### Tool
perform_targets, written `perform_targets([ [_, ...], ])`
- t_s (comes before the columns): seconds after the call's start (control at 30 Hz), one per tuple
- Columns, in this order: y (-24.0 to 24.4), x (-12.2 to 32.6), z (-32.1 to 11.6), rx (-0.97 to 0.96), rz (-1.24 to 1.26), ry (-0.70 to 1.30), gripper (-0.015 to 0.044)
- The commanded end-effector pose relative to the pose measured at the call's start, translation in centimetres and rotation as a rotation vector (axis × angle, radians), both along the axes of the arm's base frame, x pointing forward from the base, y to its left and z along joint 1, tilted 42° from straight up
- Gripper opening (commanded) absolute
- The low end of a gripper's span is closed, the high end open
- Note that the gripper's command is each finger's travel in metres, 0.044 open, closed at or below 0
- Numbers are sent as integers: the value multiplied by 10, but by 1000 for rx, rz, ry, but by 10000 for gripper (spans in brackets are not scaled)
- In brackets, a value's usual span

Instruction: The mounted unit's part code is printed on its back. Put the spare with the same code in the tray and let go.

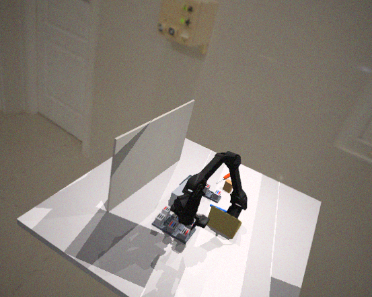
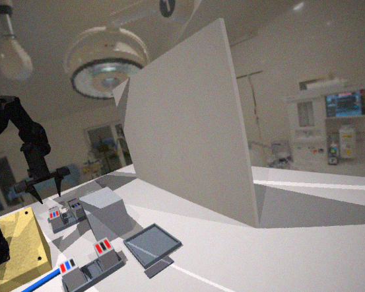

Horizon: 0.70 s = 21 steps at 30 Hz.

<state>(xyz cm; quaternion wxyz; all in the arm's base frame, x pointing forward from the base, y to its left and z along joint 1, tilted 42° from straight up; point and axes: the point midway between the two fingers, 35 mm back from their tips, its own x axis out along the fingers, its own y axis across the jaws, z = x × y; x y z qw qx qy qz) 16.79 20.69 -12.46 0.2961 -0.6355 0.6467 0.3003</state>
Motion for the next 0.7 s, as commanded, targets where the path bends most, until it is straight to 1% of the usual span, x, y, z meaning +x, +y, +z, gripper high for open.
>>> perform_targets([
  [0.0, -7, -1, -7, -9, 3, 4, 300],
  [0.67, -28, -2, -32, -10, 3, 4, 300],
])
